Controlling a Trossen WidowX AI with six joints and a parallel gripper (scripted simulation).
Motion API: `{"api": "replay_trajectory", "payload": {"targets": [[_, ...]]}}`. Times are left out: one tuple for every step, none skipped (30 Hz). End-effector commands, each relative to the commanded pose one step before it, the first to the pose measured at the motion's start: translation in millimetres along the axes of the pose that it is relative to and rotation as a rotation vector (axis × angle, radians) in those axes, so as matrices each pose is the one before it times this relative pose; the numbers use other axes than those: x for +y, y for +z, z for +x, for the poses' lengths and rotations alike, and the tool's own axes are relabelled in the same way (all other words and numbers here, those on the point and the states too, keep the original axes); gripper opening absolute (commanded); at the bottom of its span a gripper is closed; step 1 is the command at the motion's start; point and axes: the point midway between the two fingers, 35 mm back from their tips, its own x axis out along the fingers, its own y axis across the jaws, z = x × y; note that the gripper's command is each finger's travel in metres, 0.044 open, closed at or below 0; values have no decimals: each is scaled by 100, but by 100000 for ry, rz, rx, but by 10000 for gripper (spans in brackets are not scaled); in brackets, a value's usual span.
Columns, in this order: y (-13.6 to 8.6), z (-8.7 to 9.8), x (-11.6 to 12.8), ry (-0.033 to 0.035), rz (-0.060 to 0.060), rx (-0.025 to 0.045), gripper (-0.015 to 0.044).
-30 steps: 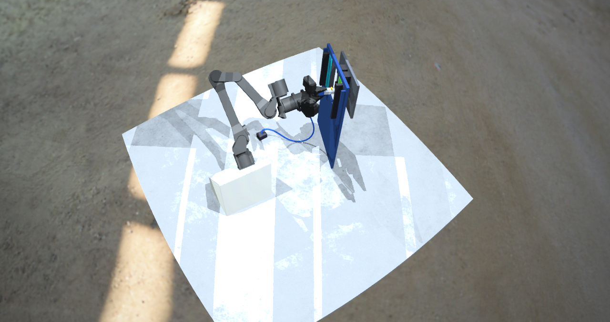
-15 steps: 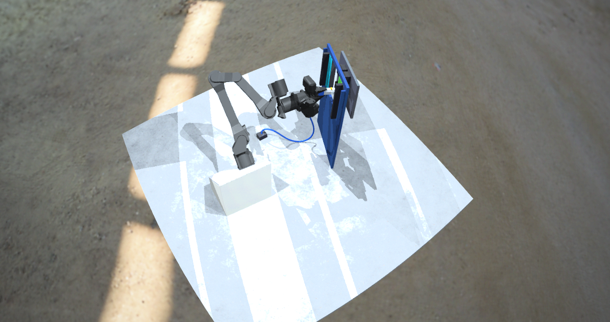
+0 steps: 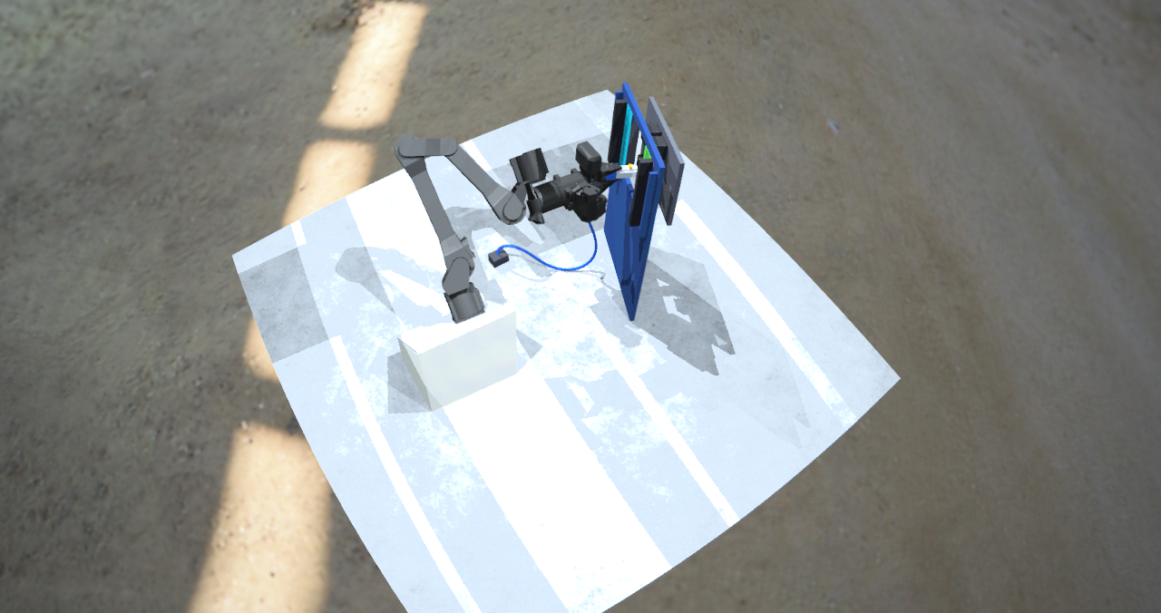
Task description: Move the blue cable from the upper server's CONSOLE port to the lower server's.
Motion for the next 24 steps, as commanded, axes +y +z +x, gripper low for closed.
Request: {"api": "replay_trajectory", "payload": {"targets": [[-119,-17,241,860,211,56,0],[0,0,0,0,0,0,0],[0,0,0,0,0,0,0],[0,0,0,0,0,0,0],[0,0,0,0,0,0,0],[0,0,0,0,0,0,0],[0,0,0,0,0,0,0],[0,0,0,0,0,0,0],[0,0,0,0,0,0,0],[0,0,0,0,0,0,0],[0,0,0,0,0,0,0],[-6,2,7,2,-1,0,0],[-17,7,20,6,-2,1,0],[-23,9,26,8,-2,1,0],[-36,14,41,12,-4,1,0],[-40,15,45,13,-4,1,0],[-33,12,37,11,-4,1,0],[-20,7,23,6,-2,1,0],[-7,2,8,2,-1,0,0],[-13,5,15,2,0,1,0],[-26,10,31,4,-1,2,0],[-26,10,32,5,-1,2,0],[-34,13,41,6,-1,3,0],[-32,12,38,6,-1,3,0]]}}
